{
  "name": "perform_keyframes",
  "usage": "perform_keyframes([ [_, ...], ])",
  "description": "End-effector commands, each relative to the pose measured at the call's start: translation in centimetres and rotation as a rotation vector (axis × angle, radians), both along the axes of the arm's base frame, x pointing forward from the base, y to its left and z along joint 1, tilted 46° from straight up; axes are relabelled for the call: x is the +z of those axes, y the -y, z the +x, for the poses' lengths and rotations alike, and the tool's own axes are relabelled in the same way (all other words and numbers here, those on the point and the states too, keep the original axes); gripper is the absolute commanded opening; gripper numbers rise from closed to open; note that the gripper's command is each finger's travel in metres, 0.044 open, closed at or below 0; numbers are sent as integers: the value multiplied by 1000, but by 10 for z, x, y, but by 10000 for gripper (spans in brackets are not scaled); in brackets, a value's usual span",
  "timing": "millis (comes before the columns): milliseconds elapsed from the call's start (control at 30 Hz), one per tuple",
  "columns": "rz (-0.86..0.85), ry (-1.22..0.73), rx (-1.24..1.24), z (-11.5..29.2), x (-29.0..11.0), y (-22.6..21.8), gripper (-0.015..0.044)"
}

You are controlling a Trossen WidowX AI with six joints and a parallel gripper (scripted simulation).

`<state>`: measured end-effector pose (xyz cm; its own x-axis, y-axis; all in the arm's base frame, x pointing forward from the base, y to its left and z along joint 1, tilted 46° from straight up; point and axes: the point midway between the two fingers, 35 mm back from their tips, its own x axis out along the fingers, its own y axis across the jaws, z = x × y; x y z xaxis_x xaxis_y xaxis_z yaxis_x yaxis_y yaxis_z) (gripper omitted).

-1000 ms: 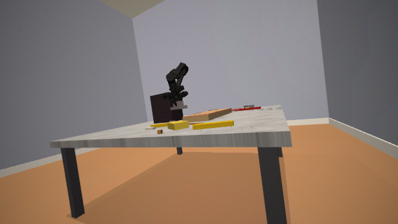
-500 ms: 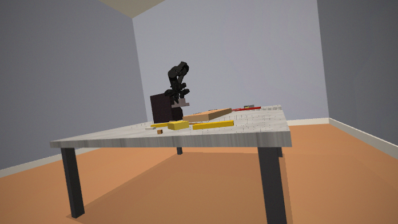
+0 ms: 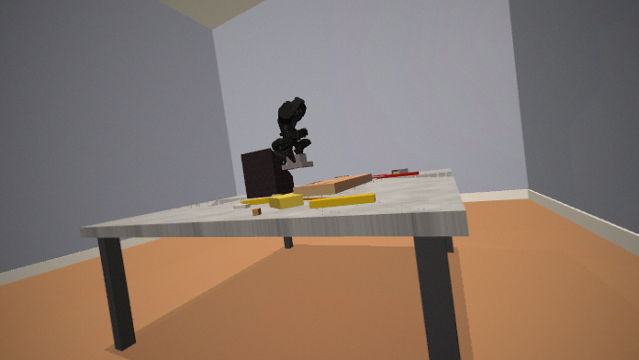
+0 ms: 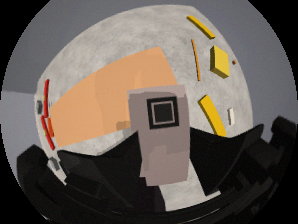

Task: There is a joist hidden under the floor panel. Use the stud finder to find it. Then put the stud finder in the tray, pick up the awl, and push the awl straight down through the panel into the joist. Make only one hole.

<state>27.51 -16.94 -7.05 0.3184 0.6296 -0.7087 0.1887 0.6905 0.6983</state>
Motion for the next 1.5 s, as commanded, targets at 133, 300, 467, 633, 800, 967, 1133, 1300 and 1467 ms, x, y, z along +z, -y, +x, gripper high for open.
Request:
perform_keyframes([
  [133, -14, 76, 55, 37, 1, 12, 0],
  [300, -15, 109, 87, 56, 0, 14, 0],
  [467, -15, 142, 119, 75, -1, 15, 0],
  [633, -15, 170, 147, 91, -2, 14, 0],
  [800, -15, 171, 148, 92, -2, 14, 0],
  [967, -15, 171, 148, 92, -3, 14, 0],
  [1133, -16, 172, 148, 93, -7, 9, 0],
  [1300, -16, 172, 148, 94, -15, 3, 0],
  [1467, -15, 172, 148, 96, -22, -4, 0],
])
